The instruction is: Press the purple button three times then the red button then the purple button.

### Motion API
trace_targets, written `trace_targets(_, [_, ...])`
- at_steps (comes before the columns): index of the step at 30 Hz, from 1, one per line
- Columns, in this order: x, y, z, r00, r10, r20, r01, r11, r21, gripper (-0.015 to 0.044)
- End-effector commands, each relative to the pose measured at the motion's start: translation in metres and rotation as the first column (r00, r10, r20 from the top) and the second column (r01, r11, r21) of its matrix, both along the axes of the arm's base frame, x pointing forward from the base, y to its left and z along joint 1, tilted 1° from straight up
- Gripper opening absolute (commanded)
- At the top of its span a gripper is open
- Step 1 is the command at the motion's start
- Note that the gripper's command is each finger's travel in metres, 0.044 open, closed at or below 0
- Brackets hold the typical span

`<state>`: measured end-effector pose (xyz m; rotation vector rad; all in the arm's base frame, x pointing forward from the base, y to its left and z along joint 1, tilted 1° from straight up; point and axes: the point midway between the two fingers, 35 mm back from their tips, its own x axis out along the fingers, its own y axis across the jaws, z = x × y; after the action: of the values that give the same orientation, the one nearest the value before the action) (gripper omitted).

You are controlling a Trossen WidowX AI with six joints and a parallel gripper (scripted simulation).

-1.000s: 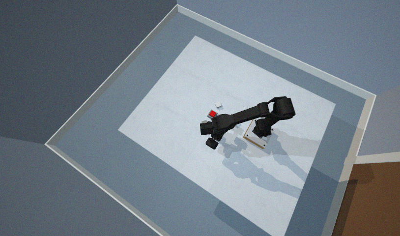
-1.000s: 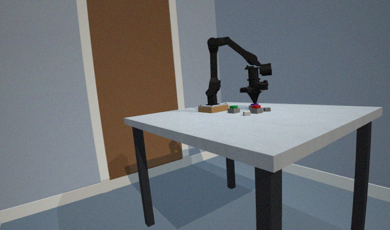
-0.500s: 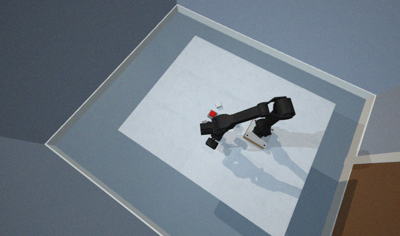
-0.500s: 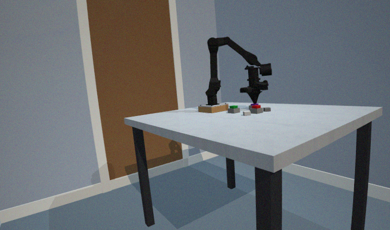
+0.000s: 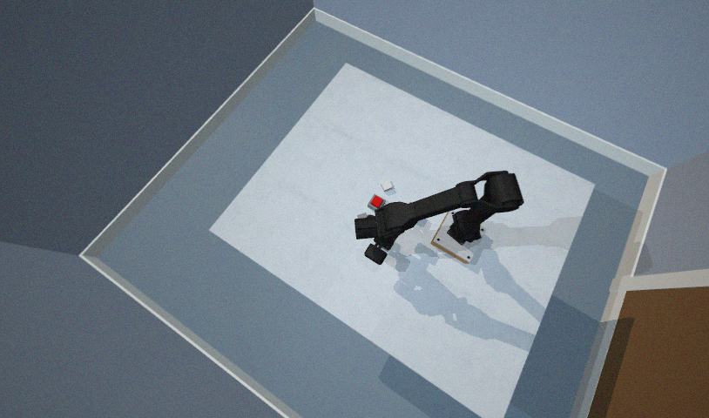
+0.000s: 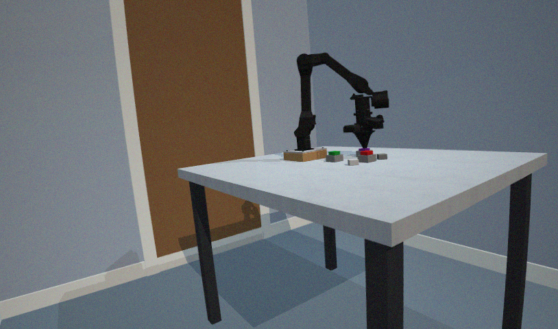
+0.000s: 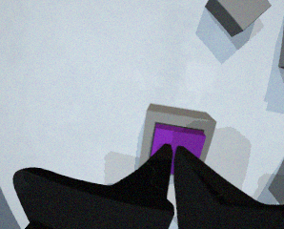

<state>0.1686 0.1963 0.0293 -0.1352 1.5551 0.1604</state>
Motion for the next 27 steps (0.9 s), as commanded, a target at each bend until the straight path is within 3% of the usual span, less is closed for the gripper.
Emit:
trace_targets(1, [0.0,0.0,0.002,1.0,0.0,0.0,0.0,1.0,-0.001,0.002])
trace_targets(4, [-0.001,-0.002,0.028,1.0,0.004,-0.002,-0.004,1.0,-0.009,0.002])
trace_targets(9, [-0.001,-0.002,0.033,1.0,0.005,-0.002,-0.005,1.0,-0.01,0.002])
trace_targets(14, [-0.001,-0.003,0.09,1.0,0.005,-0.001,-0.005,1.0,-0.01,0.002])
trace_targets(19, [0.0,-0.004,0.092,1.0,0.004,-0.002,-0.004,1.0,-0.01,0.002])
trace_targets(27, [0.082,-0.056,0.094,1.0,-0.007,0.014,0.007,1.0,-0.02,0.002])
